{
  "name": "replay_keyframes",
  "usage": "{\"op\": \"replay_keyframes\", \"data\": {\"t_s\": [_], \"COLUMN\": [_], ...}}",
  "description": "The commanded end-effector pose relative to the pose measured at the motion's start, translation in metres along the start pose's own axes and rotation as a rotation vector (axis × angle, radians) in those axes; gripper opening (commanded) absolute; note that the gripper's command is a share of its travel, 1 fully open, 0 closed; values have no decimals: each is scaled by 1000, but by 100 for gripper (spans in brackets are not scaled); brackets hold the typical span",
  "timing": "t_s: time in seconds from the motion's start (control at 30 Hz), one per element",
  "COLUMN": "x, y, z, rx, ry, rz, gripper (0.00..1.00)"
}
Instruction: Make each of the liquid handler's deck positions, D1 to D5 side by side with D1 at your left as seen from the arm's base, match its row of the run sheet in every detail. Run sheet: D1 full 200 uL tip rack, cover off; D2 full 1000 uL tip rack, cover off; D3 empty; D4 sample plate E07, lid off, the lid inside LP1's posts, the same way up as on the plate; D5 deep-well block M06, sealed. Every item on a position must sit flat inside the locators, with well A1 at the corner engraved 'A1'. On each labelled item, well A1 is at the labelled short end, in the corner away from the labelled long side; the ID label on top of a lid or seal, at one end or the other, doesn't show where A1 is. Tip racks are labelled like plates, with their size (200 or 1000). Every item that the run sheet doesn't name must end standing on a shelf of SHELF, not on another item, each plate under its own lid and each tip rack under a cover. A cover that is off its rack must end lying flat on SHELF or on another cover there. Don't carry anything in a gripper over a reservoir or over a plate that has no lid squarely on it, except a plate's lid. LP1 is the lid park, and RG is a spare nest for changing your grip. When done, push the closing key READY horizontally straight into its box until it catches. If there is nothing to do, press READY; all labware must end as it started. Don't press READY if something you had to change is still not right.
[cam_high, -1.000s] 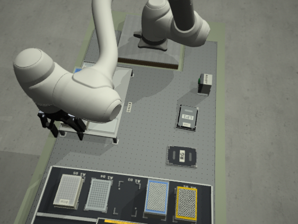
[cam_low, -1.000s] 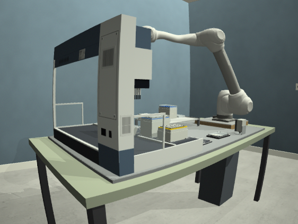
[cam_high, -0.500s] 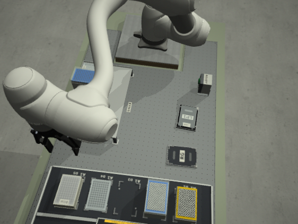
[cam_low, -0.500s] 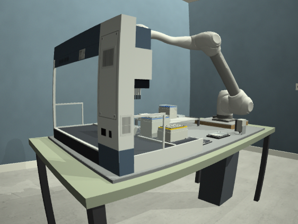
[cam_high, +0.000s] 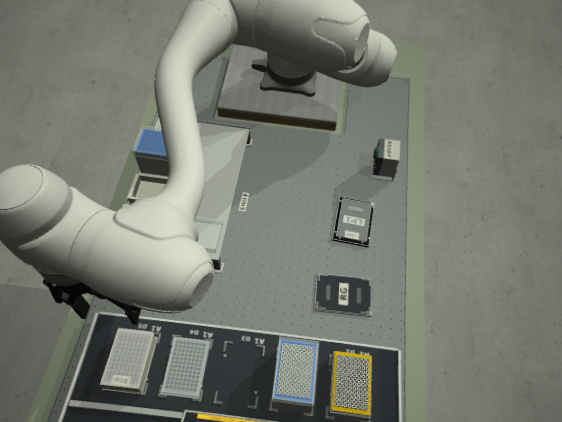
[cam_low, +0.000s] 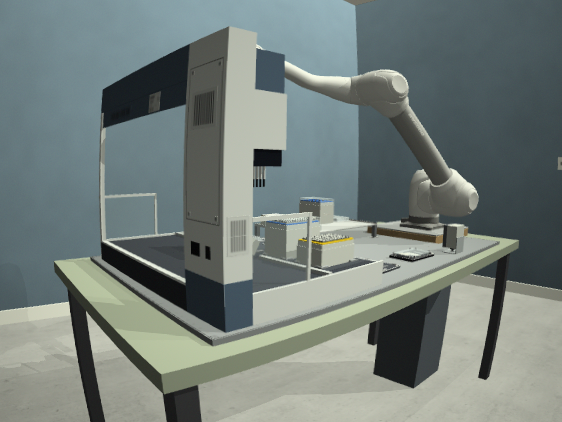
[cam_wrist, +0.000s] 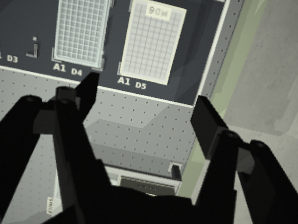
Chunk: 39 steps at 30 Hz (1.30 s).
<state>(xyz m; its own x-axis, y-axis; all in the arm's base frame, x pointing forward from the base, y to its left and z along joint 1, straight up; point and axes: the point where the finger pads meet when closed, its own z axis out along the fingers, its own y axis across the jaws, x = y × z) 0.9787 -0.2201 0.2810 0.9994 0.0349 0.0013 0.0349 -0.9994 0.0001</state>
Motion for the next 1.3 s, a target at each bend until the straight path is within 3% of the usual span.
{"op": "replay_keyframes", "data": {"t_s": [0.0, 0.1, 0.53, 1.27], "x": [17, 31, 31, 31], "y": [0, 1, 1, 1], "z": [-2, -2, -2, 31], "rx": [0, 0, 1, 0], "ry": [0, 0, 0, 0], "rz": [0, 0, 0, 0], "gripper": [66, 66, 66, 66]}}
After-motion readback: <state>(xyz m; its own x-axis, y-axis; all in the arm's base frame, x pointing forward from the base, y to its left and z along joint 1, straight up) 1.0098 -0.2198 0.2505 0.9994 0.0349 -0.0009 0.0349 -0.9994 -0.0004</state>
